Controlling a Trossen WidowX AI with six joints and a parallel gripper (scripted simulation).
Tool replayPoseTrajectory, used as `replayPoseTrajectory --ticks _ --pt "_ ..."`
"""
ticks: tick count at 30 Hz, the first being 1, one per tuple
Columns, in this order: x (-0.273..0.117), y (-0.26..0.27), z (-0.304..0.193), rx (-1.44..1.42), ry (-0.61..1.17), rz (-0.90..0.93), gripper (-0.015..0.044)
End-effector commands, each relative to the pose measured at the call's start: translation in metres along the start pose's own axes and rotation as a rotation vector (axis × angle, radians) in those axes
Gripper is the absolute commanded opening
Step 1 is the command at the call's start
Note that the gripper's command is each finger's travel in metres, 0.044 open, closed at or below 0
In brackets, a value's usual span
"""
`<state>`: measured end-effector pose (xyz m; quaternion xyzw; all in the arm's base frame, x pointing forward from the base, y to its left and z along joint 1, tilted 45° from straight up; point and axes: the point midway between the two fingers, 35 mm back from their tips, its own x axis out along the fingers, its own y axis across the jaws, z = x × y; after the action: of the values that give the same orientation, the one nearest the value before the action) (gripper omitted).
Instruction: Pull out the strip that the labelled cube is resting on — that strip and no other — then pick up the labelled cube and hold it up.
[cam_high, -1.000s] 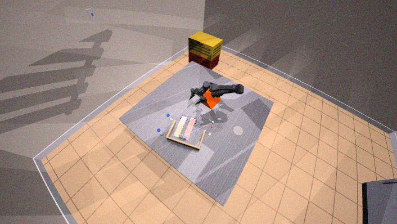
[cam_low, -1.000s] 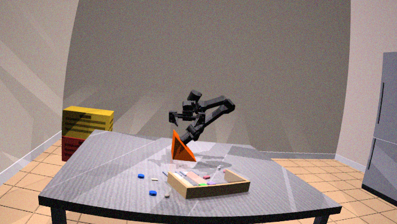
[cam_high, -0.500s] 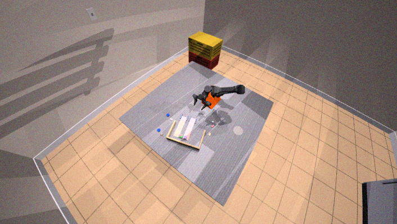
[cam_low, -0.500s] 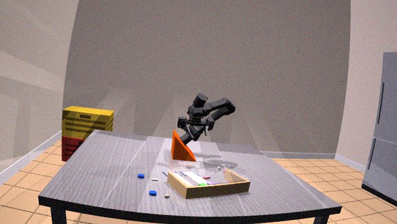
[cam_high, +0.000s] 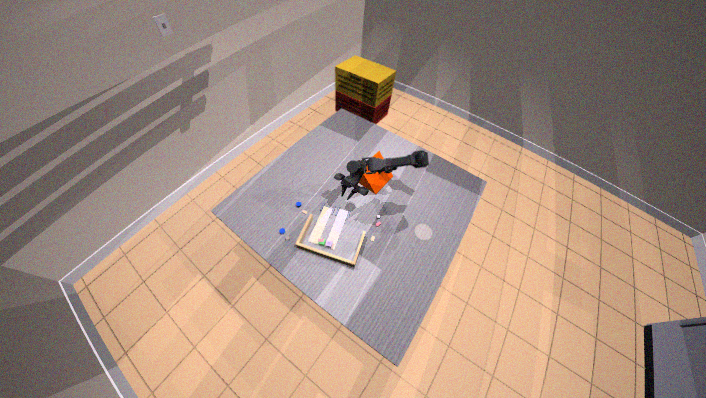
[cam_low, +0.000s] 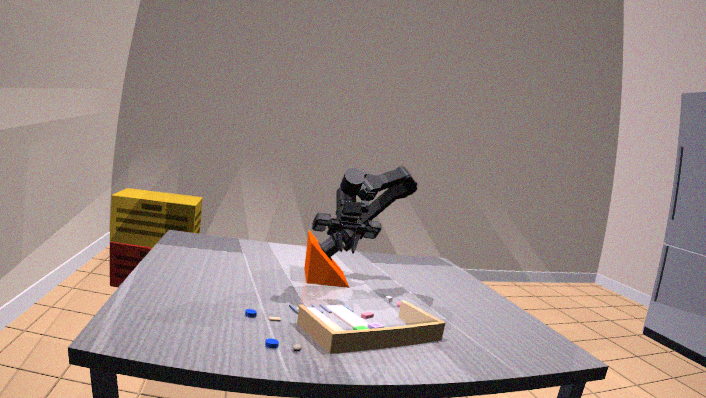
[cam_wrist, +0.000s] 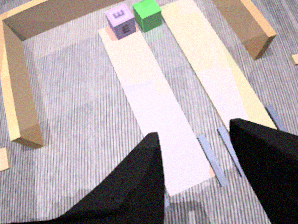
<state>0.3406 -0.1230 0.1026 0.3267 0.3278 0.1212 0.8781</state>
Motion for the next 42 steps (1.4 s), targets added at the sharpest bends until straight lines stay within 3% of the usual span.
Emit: replayPoseTrajectory --ticks 1,3,11,42 --pt "0.038 -0.007 -0.009 -0.086 0.265 0.011 0.0033" --pt "0.050 -0.007 -0.015 -0.123 0.368 0.030 0.0000" --pt "0.080 0.000 -0.040 -0.246 0.704 0.149 0.0000" --pt "0.102 0.000 -0.054 -0.249 0.709 0.151 0.0000"
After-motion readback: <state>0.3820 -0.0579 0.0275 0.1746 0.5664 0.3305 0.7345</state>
